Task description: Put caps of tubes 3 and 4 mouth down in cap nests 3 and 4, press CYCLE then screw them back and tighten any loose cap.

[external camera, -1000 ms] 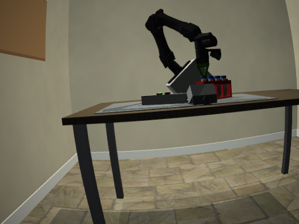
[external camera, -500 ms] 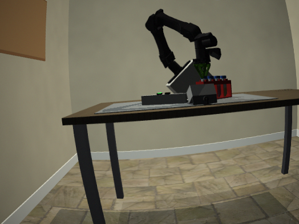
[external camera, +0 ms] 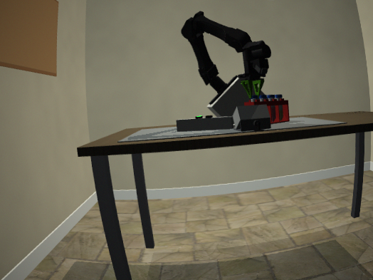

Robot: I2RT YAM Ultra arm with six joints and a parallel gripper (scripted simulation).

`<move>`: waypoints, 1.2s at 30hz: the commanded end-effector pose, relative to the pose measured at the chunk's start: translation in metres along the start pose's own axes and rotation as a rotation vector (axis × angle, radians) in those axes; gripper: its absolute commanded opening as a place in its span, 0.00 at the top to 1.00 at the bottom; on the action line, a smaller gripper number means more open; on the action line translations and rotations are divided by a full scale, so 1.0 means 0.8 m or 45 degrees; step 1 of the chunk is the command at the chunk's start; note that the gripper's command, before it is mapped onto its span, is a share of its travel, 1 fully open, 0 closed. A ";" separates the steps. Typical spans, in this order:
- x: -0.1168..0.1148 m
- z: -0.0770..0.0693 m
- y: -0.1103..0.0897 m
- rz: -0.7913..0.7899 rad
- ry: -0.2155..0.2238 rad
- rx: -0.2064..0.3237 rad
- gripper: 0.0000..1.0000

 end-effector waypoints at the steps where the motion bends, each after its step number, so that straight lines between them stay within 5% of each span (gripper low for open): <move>1: 0.000 -0.003 0.002 0.241 0.001 -0.013 1.00; 8: 0.000 -0.003 0.002 0.686 0.003 -0.013 1.00; 18: 0.000 -0.003 0.002 0.706 0.003 -0.013 1.00; 19: 0.000 -0.003 0.002 0.706 0.003 -0.013 0.51; 29: 0.000 -0.003 0.002 0.706 0.003 -0.013 0.51; 36: 0.000 -0.022 0.002 0.706 0.003 -0.013 0.51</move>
Point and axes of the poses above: the point where the finger pads meet when closed, its own z axis out along the fingers, its own x axis across the jaws, y = z × x, the point moved 4 cm from there along -z, back along the fingers, and after that the axes turned 1 degree about -z, right-handed, at the moved point
